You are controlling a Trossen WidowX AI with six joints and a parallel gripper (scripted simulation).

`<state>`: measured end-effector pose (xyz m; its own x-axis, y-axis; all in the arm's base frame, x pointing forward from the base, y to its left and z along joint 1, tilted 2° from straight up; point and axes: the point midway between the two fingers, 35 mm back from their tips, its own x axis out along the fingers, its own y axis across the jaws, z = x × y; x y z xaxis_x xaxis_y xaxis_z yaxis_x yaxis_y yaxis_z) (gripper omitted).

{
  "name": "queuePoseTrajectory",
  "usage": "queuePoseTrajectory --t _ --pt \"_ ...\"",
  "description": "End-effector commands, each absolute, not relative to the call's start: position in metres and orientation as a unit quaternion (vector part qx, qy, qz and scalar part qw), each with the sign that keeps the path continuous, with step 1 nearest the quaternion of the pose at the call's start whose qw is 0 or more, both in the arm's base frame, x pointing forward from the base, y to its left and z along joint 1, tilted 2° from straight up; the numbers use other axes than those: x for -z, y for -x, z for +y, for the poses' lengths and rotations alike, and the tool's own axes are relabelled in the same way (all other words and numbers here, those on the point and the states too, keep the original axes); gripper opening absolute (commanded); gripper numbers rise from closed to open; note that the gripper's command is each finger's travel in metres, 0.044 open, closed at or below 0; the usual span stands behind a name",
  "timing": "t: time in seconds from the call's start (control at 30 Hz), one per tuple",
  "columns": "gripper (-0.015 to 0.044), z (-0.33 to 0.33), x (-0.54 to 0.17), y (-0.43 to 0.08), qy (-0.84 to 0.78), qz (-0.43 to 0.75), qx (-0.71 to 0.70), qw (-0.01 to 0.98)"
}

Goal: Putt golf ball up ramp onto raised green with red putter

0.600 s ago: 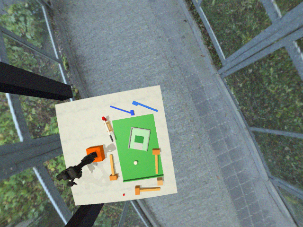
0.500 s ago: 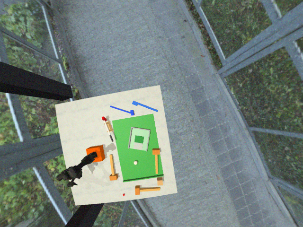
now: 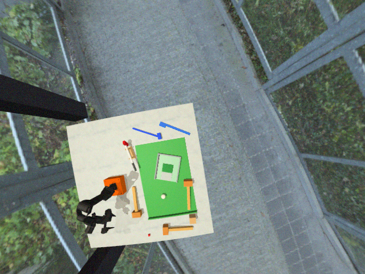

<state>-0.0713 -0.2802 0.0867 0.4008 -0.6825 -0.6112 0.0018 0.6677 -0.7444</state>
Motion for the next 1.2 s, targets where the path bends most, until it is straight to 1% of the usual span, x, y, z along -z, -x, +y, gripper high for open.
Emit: queuePoseTrajectory --t 0.0,0.33,0.67,0.9,1.17 --pt "0.0440 -0.288 -0.081 0.025 0.337 0.478 0.161 0.795" --pt "0.0440 -0.271 -0.070 -0.099 0.332 0.441 -0.012 0.834" --pt "0.0440 -0.201 -0.062 -0.204 0.339 0.422 -0.201 0.817" --pt "0.0440 -0.129 -0.059 -0.252 0.350 0.421 -0.316 0.774" --pt "0.0440 -0.034 -0.057 -0.278 0.378 0.419 -0.434 0.703"
